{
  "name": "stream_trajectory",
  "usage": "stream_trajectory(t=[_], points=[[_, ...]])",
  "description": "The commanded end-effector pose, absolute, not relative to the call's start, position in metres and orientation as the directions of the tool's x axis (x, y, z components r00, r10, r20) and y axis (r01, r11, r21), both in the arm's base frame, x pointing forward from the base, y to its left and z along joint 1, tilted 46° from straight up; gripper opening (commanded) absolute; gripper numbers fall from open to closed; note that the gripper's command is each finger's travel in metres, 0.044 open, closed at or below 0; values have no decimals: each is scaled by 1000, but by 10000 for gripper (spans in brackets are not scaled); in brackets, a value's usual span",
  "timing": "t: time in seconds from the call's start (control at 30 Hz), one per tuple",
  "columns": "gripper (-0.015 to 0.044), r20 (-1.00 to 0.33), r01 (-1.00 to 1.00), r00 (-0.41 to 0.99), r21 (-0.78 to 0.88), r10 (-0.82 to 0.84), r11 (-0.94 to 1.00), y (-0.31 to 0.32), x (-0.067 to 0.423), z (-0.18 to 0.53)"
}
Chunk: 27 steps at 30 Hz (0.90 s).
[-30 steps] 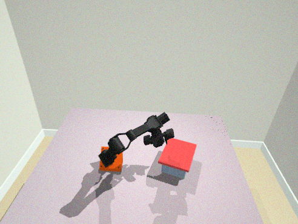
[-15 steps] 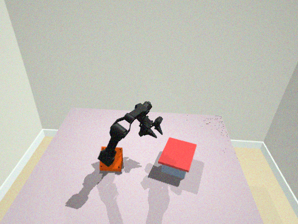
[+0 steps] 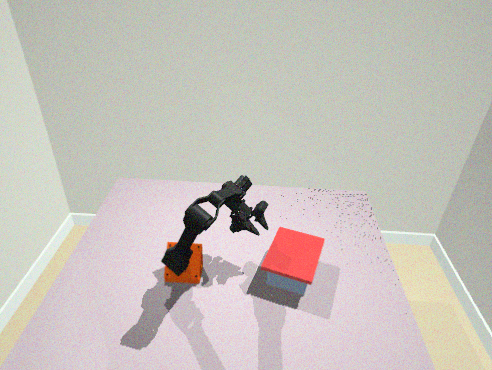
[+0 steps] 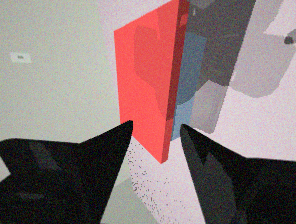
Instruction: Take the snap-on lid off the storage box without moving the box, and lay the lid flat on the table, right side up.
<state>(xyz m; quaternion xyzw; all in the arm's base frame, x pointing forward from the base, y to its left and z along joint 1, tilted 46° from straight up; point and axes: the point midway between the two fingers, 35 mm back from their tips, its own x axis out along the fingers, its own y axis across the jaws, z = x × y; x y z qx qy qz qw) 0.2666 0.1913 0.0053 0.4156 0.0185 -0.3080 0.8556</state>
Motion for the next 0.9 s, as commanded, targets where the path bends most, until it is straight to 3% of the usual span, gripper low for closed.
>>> stream_trajectory(t=[0.0,0.87], points=[[235,-281,543,809,692,-516,475,177,267,-5],[235,-300,557,802,688,-516,466,162,295,-22]])
